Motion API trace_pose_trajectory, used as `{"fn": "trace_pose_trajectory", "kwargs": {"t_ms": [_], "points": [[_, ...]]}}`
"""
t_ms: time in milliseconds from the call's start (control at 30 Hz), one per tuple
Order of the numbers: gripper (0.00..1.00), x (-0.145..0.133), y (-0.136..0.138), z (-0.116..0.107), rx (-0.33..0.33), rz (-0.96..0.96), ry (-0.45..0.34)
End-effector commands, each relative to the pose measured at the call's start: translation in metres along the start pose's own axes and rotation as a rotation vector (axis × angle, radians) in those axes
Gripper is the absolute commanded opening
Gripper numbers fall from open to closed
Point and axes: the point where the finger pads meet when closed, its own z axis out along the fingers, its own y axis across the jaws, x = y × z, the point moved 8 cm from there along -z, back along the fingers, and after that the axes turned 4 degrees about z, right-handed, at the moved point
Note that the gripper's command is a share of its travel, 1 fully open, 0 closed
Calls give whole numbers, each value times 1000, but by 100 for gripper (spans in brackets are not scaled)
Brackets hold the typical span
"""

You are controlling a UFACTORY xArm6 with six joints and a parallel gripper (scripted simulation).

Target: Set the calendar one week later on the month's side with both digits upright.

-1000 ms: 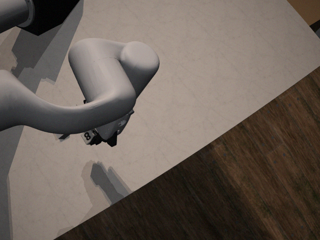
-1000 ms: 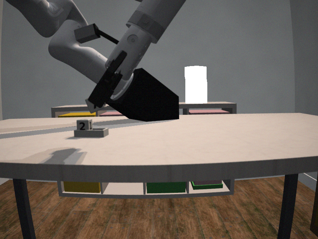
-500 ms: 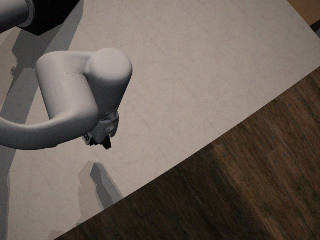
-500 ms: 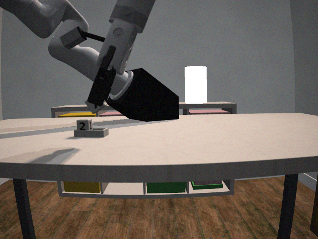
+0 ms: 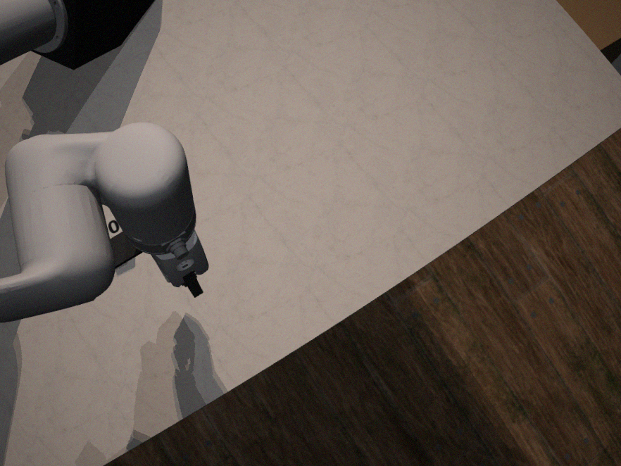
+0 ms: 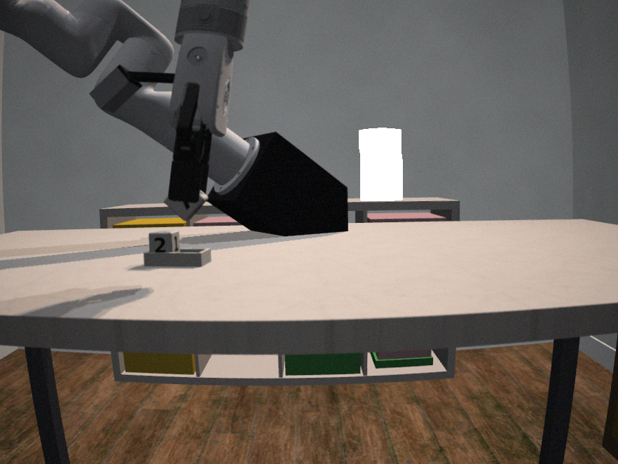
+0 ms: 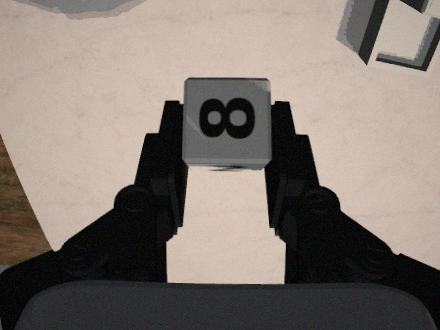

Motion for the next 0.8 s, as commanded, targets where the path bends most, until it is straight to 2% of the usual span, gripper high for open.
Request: {"fn": "trace_pose_trajectory", "kwargs": {"t_ms": [0, 167, 467, 667, 767], "points": [[29, 8, -1, 1, -10, -1, -90], [29, 20, -2, 1, -11, 2, -225], [29, 26, -2, 3, -19, -2, -266], [29, 40, -3, 8, -34, -3, -447], [29, 46, -4, 9, -28, 2, -494]]}}
